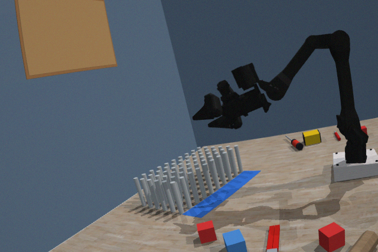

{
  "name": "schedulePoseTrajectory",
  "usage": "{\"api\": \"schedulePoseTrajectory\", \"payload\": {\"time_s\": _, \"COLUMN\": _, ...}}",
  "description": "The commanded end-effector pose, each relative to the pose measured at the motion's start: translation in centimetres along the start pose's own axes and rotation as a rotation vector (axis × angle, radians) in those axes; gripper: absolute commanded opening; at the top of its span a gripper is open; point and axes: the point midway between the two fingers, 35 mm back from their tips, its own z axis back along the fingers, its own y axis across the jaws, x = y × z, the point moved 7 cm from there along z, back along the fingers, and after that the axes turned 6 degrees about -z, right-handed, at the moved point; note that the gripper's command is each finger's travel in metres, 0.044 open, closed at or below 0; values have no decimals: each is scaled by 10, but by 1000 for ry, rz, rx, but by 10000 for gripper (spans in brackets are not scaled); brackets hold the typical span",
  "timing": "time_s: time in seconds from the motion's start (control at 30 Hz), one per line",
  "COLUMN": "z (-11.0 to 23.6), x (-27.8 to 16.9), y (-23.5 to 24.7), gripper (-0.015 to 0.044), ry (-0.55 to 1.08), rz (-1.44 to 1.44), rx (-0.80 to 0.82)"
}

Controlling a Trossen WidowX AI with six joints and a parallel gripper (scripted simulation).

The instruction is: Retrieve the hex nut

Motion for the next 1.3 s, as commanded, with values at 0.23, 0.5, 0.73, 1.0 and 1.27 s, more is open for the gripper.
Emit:
{"api": "schedulePoseTrajectory", "payload": {"time_s": 0.23, "z": 23, "x": -67, "y": -68, "gripper": 440, "ry": 178, "rz": 672, "rx": -242}}
{"api": "schedulePoseTrajectory", "payload": {"time_s": 0.5, "z": 23, "x": -67, "y": -68, "gripper": 440, "ry": 178, "rz": 672, "rx": -242}}
{"api": "schedulePoseTrajectory", "payload": {"time_s": 0.73, "z": 23, "x": -67, "y": -68, "gripper": 440, "ry": 178, "rz": 672, "rx": -242}}
{"api": "schedulePoseTrajectory", "payload": {"time_s": 1.0, "z": 23, "x": -67, "y": -68, "gripper": 440, "ry": 178, "rz": 672, "rx": -242}}
{"api": "schedulePoseTrajectory", "payload": {"time_s": 1.27, "z": 23, "x": -67, "y": -68, "gripper": 440, "ry": 178, "rz": 672, "rx": -242}}
